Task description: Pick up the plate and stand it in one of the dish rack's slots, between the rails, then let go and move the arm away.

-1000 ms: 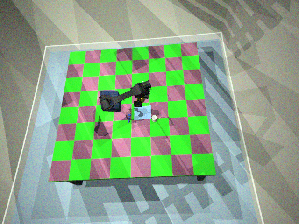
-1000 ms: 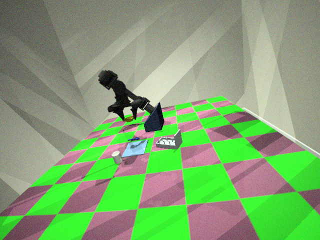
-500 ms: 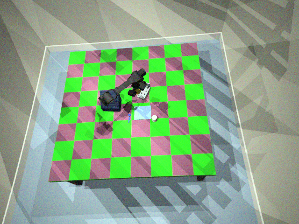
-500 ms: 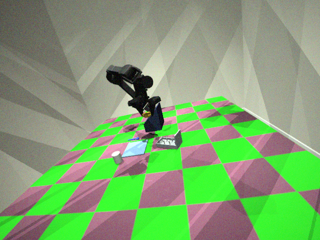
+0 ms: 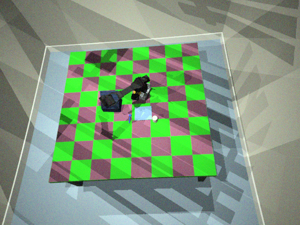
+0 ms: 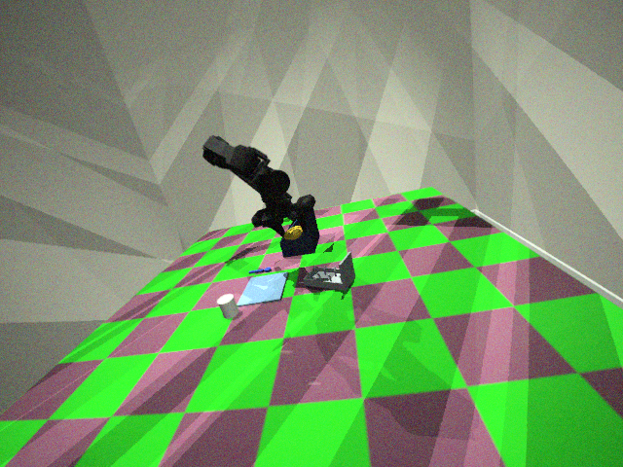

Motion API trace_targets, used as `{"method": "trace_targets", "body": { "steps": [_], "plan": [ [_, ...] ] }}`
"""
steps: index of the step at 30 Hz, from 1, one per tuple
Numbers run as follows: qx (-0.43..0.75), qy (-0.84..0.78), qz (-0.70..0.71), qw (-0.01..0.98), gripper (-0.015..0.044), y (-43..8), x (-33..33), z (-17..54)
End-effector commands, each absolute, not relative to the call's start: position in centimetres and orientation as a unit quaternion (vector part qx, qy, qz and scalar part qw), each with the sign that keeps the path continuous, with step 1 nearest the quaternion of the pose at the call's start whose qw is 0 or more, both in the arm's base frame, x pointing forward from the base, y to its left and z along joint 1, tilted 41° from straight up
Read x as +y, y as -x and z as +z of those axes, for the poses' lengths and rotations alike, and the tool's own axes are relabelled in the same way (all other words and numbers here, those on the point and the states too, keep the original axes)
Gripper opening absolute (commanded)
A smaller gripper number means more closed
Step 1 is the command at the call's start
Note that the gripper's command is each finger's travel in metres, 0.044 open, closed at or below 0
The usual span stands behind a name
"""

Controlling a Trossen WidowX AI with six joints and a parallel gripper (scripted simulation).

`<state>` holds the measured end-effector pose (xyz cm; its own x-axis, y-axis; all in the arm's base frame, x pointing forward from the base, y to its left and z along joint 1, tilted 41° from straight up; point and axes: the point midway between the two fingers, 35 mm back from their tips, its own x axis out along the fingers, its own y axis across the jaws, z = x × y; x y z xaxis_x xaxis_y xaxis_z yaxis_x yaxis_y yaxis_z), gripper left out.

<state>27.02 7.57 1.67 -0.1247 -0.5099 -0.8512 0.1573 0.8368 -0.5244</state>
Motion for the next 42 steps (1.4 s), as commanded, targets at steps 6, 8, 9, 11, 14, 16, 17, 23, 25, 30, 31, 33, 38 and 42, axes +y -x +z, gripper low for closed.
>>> {"method": "trace_targets", "body": {
  "steps": [6,8,9,11,14,16,17,23,25,30,31,33,38,42],
  "plan": [
    [0.757,0.118,-0.156,0.624,0.0,-26.7,6.4,-0.3],
    [0.765,0.116,-0.133,0.619,0.0,-26.6,6.2,-0.7],
    [0.769,0.115,-0.121,0.617,0.0,-26.6,6.0,-0.9],
    [0.775,0.113,-0.096,0.614,0.0,-26.6,5.8,-1.2],
    [0.783,0.11,-0.059,0.61,0.0,-26.5,5.5,-1.8],
    [0.786,0.107,-0.034,0.608,0.0,-26.4,5.3,-2.1],
    [0.787,0.106,-0.021,0.607,0.0,-26.4,5.2,-2.3],
    [0.787,0.1,0.055,0.607,0.0,-26.3,4.7,-3.2],
    [0.784,0.098,0.081,0.608,0.0,-26.3,4.5,-3.5],
    [0.771,0.095,0.143,0.613,0.0,-26.3,4.1,-4.2],
    [0.767,0.094,0.156,0.615,0.0,-26.3,4.0,-4.3],
    [0.759,0.094,0.18,0.618,0.0,-26.3,3.8,-4.5],
    [0.734,0.095,0.239,0.629,0.0,-26.3,3.4,-5.0],
    [0.708,0.098,0.284,0.639,0.0,-26.4,3.0,-5.3]
  ]
}}
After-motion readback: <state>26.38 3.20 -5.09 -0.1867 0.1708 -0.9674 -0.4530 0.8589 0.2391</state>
